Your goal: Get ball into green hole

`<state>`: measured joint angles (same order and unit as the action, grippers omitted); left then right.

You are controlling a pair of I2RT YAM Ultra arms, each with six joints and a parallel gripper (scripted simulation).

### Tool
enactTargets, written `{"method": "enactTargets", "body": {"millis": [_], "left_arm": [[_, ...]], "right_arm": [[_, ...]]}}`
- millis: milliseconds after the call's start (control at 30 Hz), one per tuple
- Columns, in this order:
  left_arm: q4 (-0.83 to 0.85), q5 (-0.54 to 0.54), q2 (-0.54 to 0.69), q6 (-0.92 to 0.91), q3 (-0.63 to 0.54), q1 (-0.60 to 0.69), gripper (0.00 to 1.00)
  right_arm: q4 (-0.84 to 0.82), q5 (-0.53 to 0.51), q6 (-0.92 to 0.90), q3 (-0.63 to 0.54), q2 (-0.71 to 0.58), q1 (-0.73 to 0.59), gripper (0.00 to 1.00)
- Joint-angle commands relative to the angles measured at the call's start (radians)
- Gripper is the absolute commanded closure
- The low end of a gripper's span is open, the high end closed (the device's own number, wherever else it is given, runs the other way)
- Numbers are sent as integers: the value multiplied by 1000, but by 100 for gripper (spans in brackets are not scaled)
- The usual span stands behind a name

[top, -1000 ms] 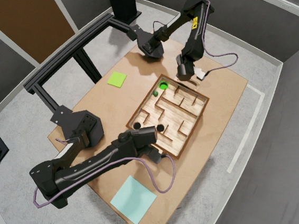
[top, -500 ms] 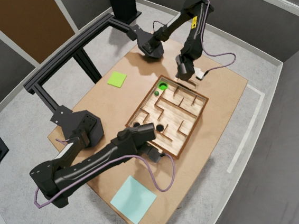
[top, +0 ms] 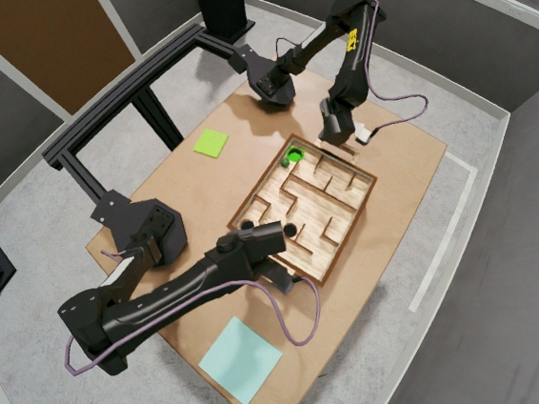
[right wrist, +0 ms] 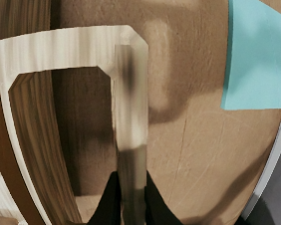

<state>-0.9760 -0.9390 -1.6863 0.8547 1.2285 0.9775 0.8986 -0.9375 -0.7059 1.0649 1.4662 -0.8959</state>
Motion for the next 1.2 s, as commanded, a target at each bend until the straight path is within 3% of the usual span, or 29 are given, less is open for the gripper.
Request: {"method": "enactTargets", "body": {"millis": [0,100,200,700,733,833,867,1100,1167], "left_arm": [[109,-14,-14,32,68,105,100],[66,-60,-29,77,79,134,100],[69,-20,-36,50,92,137,100],[16,9,-66,49,155,126,100],[54,40,-58,11,154,116,100],[116,38,-17,-15,104,96,100],[-131,-49,-18,65,115,60,100],[-134,-50,-8,57,120,63,100],[-92,-51,-8,48,114,61,100]], "right_arm": [[-227,87,80,-3,-39,-59,100],[-295,88,111,-42,-55,-50,100],[-294,105,113,-79,-69,-40,100],[-269,146,129,-20,-49,-22,100],[-191,130,79,6,-28,-27,100],[-162,89,37,18,-22,-54,100],[-110,13,62,-60,-107,14,100],[-117,13,64,-44,-108,8,100],[-131,11,71,-97,-111,11,100]]}}
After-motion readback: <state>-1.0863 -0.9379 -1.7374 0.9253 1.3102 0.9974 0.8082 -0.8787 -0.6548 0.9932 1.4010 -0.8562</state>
